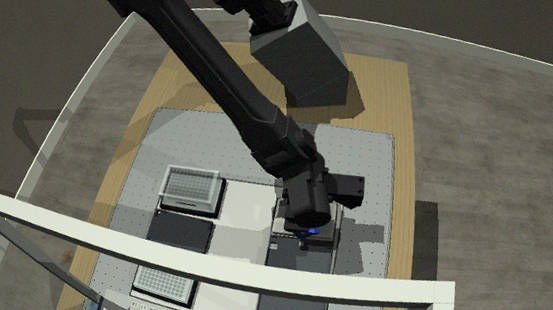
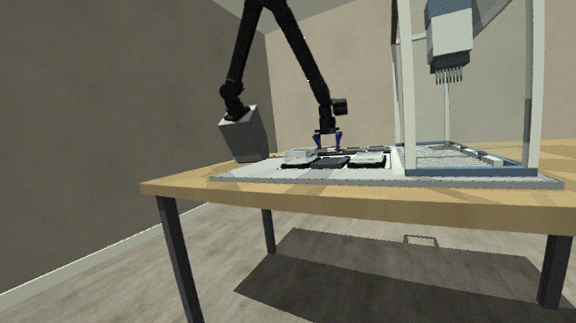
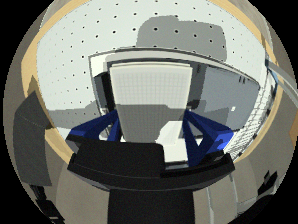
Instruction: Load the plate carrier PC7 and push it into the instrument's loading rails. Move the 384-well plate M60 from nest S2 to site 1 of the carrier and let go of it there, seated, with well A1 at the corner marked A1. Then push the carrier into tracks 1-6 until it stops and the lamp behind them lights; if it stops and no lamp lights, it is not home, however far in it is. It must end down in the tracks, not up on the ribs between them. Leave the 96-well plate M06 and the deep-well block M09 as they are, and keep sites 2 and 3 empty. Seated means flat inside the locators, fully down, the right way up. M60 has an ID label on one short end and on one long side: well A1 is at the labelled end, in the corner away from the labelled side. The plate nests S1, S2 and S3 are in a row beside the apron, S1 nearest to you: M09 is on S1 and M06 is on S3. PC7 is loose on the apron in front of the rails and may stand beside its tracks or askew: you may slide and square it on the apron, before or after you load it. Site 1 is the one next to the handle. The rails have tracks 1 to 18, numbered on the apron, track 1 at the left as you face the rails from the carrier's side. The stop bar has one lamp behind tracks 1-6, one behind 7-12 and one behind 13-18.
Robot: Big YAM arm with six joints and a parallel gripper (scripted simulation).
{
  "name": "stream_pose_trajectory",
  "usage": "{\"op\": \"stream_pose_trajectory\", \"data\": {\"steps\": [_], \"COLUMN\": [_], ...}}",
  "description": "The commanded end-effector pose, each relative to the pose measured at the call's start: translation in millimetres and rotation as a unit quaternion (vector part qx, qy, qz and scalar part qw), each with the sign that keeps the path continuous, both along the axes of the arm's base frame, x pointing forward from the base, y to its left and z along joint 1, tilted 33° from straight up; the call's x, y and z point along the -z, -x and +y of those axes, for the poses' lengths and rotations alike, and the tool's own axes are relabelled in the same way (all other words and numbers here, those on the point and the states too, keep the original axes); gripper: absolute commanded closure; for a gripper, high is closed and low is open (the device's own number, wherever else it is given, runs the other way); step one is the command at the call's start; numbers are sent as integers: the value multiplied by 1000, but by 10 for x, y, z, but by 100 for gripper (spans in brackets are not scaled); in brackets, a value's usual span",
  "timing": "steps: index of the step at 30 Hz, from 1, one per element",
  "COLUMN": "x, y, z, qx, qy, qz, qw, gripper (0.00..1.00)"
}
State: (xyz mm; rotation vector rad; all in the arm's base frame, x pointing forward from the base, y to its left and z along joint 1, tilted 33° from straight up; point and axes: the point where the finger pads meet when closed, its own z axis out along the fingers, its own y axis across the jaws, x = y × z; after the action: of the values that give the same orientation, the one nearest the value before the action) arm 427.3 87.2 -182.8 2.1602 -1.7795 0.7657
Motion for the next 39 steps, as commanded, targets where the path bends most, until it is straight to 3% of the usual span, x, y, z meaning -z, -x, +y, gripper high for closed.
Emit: {"op": "stream_pose_trajectory", "data": {"steps": [1, 18, 19, 39], "x": [73, 73, 73, 73], "y": [57, 58, 58, 58], "z": [-103, -103, -103, -103], "qx": [2, 2, 2, 2], "qy": [4, 4, 4, 4], "qz": [11, 11, 11, 11], "qw": [1000, 1000, 1000, 1000], "gripper": [100, 100, 6, 6]}}
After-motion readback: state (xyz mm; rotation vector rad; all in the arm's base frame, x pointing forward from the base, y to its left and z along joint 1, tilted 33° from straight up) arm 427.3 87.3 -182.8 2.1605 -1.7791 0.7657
